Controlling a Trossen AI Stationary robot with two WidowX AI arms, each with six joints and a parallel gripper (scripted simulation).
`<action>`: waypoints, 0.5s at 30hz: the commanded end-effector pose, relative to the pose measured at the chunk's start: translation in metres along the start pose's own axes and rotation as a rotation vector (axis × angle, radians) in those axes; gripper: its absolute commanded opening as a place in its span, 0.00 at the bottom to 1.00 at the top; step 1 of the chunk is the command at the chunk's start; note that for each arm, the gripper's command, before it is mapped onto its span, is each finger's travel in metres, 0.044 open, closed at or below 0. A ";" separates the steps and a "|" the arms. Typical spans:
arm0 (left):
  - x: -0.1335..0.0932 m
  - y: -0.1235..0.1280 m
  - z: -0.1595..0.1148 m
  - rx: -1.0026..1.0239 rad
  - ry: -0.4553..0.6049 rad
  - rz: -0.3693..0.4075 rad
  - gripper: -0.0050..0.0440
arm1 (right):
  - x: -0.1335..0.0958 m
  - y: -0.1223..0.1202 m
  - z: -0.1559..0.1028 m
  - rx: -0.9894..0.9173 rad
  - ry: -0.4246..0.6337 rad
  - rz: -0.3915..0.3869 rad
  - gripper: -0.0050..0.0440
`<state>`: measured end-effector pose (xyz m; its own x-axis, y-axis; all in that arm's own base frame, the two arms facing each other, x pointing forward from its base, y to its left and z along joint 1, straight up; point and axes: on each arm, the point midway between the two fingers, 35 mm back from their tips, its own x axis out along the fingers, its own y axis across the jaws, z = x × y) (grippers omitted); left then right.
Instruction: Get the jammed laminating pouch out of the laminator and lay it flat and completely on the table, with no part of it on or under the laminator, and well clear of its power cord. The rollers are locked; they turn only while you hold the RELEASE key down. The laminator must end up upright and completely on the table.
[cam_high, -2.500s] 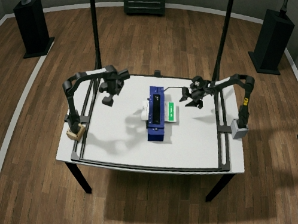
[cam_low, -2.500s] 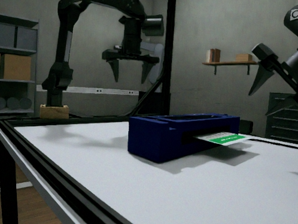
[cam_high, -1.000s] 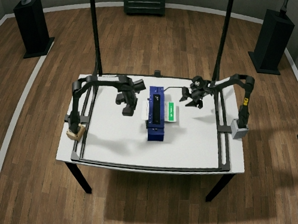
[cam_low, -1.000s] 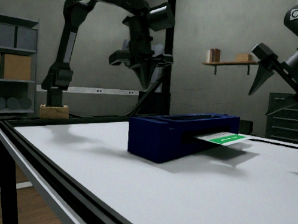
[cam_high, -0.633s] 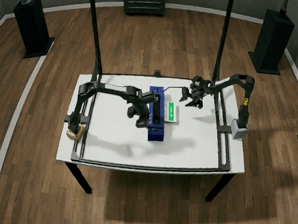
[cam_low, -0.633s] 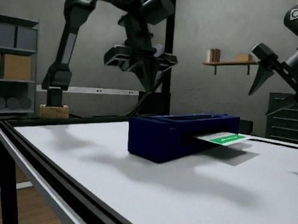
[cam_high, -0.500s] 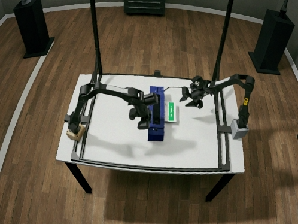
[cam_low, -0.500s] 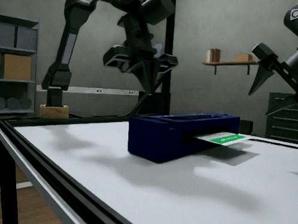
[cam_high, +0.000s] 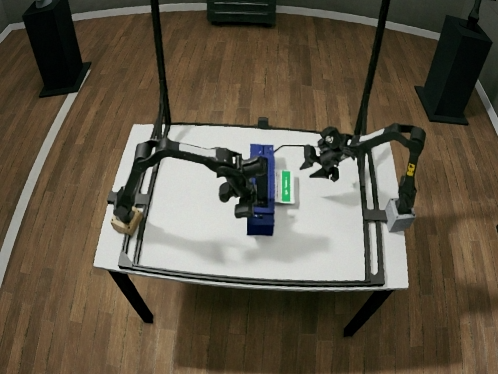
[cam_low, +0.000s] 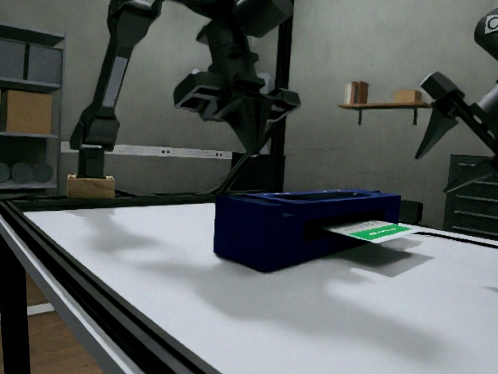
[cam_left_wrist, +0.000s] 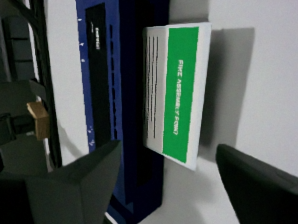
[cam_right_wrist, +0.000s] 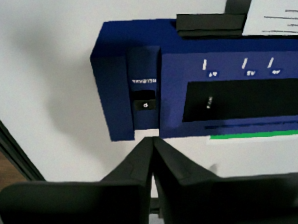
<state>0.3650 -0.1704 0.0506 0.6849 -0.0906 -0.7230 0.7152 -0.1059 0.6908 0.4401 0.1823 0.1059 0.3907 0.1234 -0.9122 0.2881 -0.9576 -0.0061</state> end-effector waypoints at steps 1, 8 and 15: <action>-0.004 0.008 0.001 -0.006 -0.006 0.021 0.66 | -0.010 0.001 -0.014 -0.004 0.045 -0.004 0.00; -0.004 0.008 0.001 -0.006 -0.006 0.021 0.66 | 0.017 0.001 -0.003 -0.012 0.046 -0.003 0.00; -0.004 0.008 0.001 -0.006 -0.006 0.021 0.66 | 0.017 0.001 -0.003 -0.012 0.046 -0.003 0.00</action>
<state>0.3650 -0.1704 0.0506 0.6849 -0.0906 -0.7230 0.7152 -0.1059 0.6908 0.4467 0.1847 0.0819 0.4062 0.1296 -0.9045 0.2992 -0.9542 -0.0024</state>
